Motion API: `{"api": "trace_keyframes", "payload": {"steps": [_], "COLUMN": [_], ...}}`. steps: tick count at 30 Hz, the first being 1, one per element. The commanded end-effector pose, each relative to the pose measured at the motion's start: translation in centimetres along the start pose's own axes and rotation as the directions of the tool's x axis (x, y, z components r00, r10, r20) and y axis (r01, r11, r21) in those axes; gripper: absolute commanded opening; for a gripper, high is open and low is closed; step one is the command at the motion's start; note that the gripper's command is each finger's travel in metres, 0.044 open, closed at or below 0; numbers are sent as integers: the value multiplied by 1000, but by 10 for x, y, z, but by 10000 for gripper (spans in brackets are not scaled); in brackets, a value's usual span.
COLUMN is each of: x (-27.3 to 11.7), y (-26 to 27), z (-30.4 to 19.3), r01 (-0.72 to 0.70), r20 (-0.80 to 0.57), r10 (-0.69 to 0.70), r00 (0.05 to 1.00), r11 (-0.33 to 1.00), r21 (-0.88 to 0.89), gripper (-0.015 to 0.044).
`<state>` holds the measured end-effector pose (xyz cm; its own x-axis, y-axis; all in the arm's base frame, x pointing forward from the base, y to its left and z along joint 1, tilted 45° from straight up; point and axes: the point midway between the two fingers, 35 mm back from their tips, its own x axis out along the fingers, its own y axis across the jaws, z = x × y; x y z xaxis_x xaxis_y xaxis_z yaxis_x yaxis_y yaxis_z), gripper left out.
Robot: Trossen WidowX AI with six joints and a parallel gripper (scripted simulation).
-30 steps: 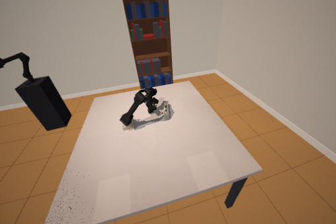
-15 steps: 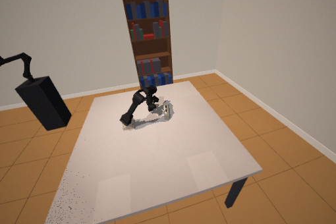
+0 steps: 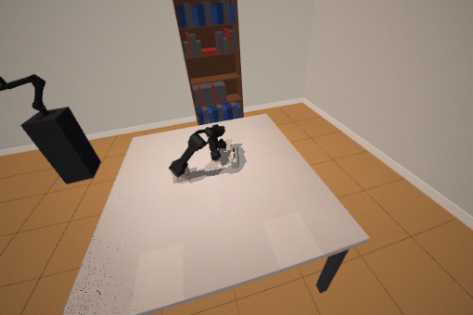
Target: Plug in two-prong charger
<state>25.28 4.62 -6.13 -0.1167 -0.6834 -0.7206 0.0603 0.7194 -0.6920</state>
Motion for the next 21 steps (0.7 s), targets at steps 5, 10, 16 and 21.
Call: {"api": "trace_keyframes", "payload": {"steps": [5, 10, 16, 21], "x": [9, 12, 11, 11], "y": [-14, -17, -19, -21], "z": [8, 11, 19, 26], "r01": [-6, -7, -8, -9], "r20": [10, 10, 11, 11], "r10": [5, 6, 7, 7], "r00": [1000, 1000, 1000, 1000], "r11": [993, 989, 988, 987], "r21": [117, 146, 153, 160], "gripper": [0, 0, 0, 0]}}
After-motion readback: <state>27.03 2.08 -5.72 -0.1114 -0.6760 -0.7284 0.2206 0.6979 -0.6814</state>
